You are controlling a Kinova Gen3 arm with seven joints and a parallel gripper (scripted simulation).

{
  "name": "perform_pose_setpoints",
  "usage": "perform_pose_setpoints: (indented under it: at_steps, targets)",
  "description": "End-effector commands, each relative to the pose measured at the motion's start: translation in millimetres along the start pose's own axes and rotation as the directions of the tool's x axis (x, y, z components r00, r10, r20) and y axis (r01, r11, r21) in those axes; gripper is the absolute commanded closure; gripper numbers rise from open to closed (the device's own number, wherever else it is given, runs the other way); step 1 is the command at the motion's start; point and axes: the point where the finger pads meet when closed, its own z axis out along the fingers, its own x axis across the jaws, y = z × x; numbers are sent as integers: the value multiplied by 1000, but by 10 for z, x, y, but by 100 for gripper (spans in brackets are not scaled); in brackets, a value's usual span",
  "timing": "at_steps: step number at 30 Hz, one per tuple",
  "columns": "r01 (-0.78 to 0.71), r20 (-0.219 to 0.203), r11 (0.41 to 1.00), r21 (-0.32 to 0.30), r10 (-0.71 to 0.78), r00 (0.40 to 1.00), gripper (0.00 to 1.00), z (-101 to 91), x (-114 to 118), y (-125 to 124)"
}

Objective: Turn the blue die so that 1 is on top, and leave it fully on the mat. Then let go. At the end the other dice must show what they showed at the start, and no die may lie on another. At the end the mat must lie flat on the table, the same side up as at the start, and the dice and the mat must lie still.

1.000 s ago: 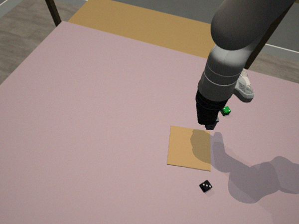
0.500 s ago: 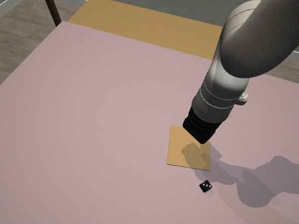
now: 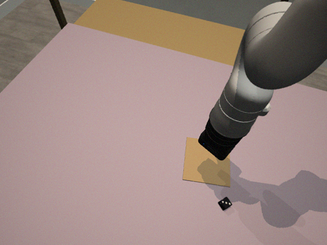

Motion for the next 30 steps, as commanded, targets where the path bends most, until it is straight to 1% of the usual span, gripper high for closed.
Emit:
perform_pose_setpoints:
  at_steps: [1,8,13,17,19,24,30]
  targets:
    - [1,2,1000,-1,-1,1000,51,-6,-5,4]
    - [11,15,1000,-3,-11,1000,51,-37,-45,0]
    - [29,39,1000,-8,-28,999,51,-98,-118,-6]
    - [49,69,999,-14,-48,996,51,-178,-207,-11]
    - [49,69,999,-14,-48,996,51,-178,-207,-11]
    - [82,119,996,-28,-78,990,51,-325,-355,-17]
    - [127,195,990,-57,-114,974,51,-575,-568,-27]
